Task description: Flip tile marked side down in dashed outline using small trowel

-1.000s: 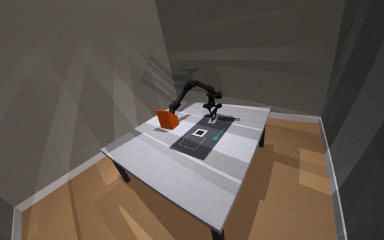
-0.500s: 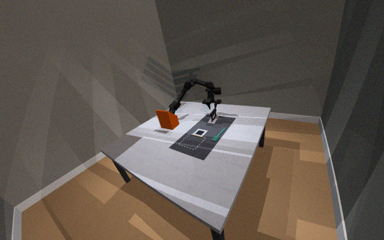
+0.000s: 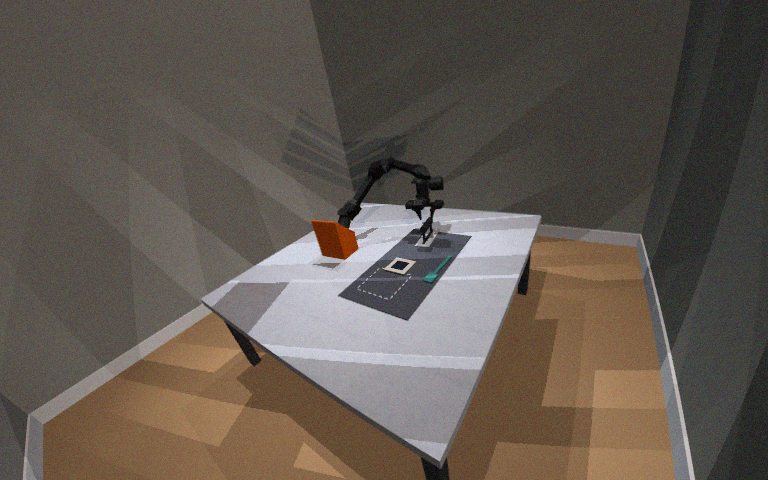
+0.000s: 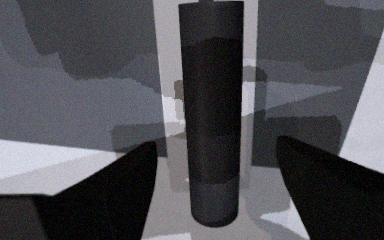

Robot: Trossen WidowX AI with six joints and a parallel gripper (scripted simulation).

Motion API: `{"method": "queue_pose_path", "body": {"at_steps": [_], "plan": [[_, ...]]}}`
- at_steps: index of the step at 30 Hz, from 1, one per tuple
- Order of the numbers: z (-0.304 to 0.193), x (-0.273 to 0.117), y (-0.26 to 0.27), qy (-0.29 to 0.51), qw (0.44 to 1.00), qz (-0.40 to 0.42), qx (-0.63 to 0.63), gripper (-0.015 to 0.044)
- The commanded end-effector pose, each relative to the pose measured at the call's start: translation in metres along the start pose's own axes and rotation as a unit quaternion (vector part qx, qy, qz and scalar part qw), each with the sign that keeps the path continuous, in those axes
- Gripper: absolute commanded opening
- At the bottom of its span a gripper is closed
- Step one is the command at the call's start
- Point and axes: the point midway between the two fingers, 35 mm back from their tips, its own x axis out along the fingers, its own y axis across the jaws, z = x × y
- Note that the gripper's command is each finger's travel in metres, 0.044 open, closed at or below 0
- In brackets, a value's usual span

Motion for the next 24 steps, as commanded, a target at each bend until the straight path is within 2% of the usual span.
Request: {"method": "queue_pose_path", "body": {"at_steps": [1,21,24], "plan": [[0.002,0.007,0.000,-0.002,1.000,-0.002,0.004,0.0270],[0.001,0.036,0.000,0.000,1.000,-0.001,0.004,0.0270],[0.001,0.036,0.000,0.000,1.000,-0.001,0.004,0.0191]]}}
